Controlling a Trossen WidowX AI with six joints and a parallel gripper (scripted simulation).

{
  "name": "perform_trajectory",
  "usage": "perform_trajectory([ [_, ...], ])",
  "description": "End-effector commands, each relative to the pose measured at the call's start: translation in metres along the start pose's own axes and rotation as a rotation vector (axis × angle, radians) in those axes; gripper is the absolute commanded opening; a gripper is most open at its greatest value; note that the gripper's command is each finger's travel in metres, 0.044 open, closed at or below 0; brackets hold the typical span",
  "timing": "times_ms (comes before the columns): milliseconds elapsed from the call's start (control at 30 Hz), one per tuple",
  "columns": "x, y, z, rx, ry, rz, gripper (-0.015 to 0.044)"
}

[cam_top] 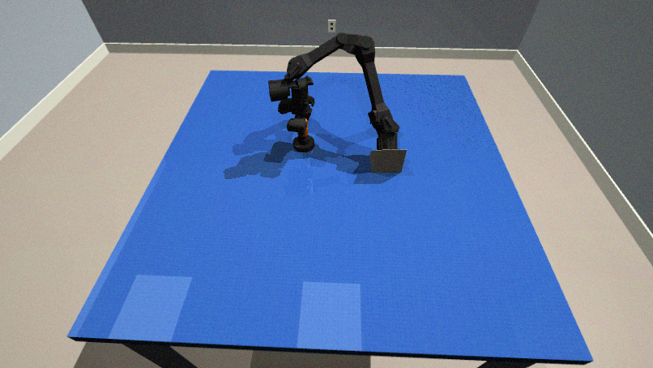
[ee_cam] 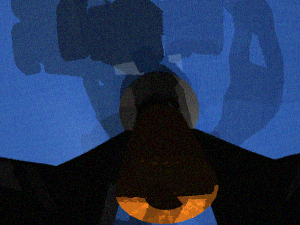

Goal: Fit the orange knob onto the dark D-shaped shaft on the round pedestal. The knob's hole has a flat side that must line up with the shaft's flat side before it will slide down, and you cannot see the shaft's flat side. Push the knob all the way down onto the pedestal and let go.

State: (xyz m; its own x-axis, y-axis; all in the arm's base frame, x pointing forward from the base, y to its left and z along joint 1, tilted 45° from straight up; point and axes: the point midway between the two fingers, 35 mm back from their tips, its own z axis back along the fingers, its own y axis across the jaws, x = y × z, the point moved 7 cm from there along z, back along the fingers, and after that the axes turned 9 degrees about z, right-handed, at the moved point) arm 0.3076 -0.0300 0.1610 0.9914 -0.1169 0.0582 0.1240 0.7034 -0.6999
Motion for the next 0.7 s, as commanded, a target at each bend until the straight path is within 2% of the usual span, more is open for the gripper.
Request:
perform_trajectory([
  [0,-0.0024,-0.0013,-0.0007,-0.003,0.0,0.005,0.0],
  [367,-0.0029,-0.0026,0.0043,-0.003,0.0,0.014,0.0],
  [667,-0.0014,-0.0027,0.005,-0.003,0.001,0.215,0.0],
])
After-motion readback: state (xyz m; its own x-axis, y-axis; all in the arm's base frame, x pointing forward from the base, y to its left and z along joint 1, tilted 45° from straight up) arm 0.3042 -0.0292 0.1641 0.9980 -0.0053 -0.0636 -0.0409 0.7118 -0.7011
